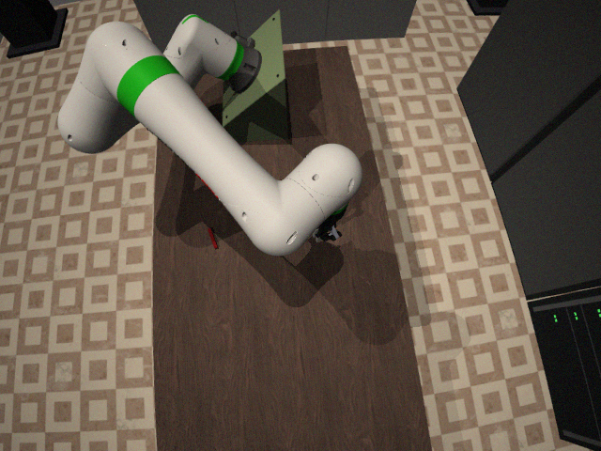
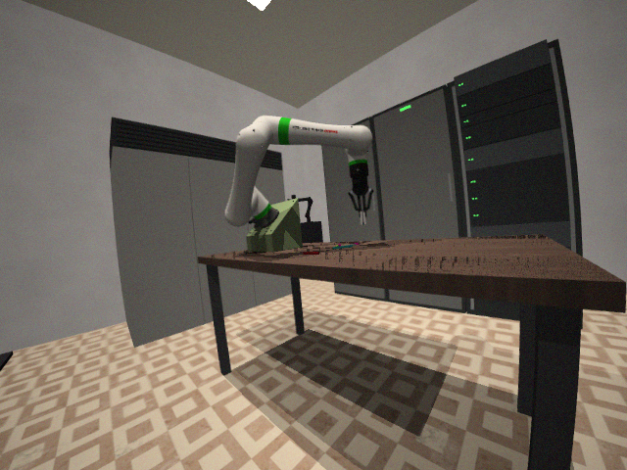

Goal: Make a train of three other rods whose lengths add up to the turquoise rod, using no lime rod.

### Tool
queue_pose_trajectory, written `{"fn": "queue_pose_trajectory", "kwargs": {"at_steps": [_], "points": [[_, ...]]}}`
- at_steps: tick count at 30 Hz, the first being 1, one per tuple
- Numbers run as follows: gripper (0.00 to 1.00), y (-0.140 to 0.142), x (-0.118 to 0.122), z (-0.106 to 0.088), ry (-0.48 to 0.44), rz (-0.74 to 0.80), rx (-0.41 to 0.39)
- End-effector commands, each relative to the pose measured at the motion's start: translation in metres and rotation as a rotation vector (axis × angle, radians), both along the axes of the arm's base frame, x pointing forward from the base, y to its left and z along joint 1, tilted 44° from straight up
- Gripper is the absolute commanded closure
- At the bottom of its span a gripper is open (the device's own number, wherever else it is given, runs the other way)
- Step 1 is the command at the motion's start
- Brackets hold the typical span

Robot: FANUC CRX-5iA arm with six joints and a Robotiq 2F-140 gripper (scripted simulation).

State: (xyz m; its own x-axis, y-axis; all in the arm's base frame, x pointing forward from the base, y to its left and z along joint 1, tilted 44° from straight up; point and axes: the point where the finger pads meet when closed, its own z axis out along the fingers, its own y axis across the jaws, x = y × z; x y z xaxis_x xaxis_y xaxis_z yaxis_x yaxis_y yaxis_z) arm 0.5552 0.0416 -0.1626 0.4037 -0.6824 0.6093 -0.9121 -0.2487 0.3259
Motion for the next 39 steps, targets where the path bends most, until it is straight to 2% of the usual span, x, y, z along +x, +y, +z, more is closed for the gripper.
{"fn": "queue_pose_trajectory", "kwargs": {"at_steps": [1,2,3,14,17,19,20,27,39], "points": [[0.97,-0.021,-0.008,0.026,-0.049,-0.046,-0.001],[0.97,-0.021,-0.008,0.026,-0.049,-0.046,-0.001],[0.97,-0.036,-0.014,0.041,-0.080,-0.079,-0.004],[0.97,-0.087,-0.048,0.094,-0.194,-0.199,-0.015],[0.97,-0.101,-0.060,0.107,-0.226,-0.233,-0.019],[0.97,-0.101,-0.060,0.107,-0.226,-0.233,-0.019],[0.97,-0.114,-0.073,0.119,-0.258,-0.266,-0.023],[0.97,-0.143,-0.105,0.144,-0.330,-0.342,-0.032],[0.97,-0.146,-0.110,0.147,-0.339,-0.352,-0.033]]}}
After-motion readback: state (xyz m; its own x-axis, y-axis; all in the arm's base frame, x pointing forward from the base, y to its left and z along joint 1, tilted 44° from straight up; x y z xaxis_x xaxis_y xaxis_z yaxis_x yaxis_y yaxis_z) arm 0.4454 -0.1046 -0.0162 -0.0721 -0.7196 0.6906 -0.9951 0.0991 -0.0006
